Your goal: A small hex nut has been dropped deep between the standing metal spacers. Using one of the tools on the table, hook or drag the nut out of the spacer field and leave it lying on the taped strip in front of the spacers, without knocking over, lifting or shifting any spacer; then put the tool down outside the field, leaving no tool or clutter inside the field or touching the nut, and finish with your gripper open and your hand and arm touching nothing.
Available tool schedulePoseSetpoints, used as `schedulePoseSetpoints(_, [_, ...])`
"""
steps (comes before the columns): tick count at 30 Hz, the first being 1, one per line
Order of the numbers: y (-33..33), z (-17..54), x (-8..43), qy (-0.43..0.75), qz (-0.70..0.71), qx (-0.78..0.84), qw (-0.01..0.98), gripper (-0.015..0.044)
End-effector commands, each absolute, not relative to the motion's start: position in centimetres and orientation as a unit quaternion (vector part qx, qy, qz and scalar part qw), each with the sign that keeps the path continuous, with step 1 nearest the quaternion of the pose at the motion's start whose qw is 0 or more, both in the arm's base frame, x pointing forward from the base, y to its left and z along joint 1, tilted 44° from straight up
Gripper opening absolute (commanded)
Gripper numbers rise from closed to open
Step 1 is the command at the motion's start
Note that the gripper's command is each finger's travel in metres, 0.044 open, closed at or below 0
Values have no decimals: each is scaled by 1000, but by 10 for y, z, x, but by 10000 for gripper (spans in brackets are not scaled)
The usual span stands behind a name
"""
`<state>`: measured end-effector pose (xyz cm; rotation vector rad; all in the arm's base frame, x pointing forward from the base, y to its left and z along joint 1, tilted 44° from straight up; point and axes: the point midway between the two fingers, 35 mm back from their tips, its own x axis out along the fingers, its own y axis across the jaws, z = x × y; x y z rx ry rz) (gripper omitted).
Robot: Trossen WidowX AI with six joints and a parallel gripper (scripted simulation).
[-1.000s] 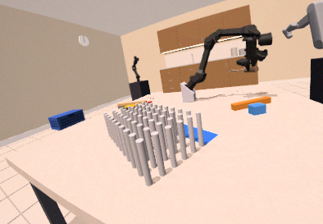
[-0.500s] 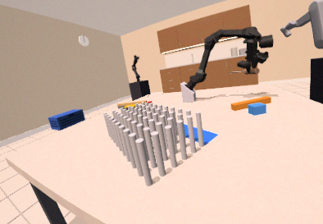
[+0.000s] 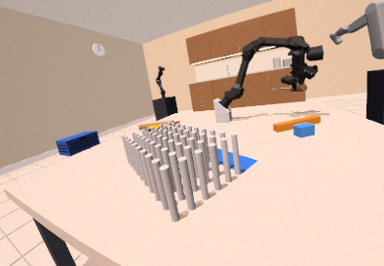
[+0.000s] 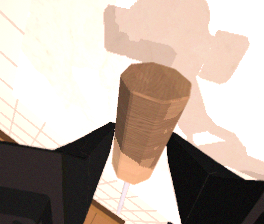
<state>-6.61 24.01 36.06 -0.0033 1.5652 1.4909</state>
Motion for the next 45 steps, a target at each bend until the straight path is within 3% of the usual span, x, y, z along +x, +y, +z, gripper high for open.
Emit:
schedulePoseSetpoints(1, [244, 358, -66, 640, 607, 0, 471, 0])
schedulePoseSetpoints(45, [274, 332, -71, 640, 607, 0, 470, 0])
